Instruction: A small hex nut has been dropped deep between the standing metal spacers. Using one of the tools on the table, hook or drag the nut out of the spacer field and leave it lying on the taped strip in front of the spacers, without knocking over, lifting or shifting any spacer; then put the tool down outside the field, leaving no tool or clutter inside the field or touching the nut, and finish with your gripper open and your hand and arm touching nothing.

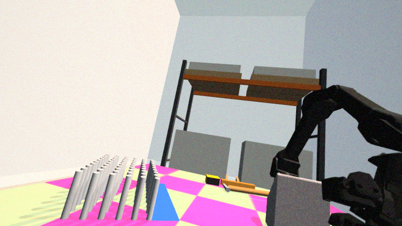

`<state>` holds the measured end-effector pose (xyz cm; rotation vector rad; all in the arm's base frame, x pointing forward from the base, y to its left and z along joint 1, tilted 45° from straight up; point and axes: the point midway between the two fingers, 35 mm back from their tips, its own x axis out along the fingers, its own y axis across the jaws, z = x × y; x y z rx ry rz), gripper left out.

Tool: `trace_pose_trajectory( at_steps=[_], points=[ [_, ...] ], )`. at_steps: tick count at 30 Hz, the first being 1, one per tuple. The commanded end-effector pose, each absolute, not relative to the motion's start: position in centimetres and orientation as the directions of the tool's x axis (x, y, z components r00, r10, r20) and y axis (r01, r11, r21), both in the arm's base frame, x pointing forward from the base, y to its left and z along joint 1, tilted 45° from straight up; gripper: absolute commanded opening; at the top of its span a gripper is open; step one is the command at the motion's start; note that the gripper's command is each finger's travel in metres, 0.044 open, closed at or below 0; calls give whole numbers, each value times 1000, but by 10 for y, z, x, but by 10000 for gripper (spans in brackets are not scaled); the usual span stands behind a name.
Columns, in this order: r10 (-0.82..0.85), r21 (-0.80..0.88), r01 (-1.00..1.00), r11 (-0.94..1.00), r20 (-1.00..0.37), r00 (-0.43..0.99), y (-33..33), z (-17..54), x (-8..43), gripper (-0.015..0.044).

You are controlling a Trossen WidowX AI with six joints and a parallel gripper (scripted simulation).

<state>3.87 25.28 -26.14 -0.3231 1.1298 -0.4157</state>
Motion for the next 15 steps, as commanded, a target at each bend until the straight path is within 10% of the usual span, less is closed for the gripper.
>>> trace_pose_trajectory(
  at_steps=[1,15],
  points=[
    [-483,-457,159,875,-796,366,246,-267,38,280],
    [-483,-457,159,875,-796,366,230,-284,36,280]
  ],
)
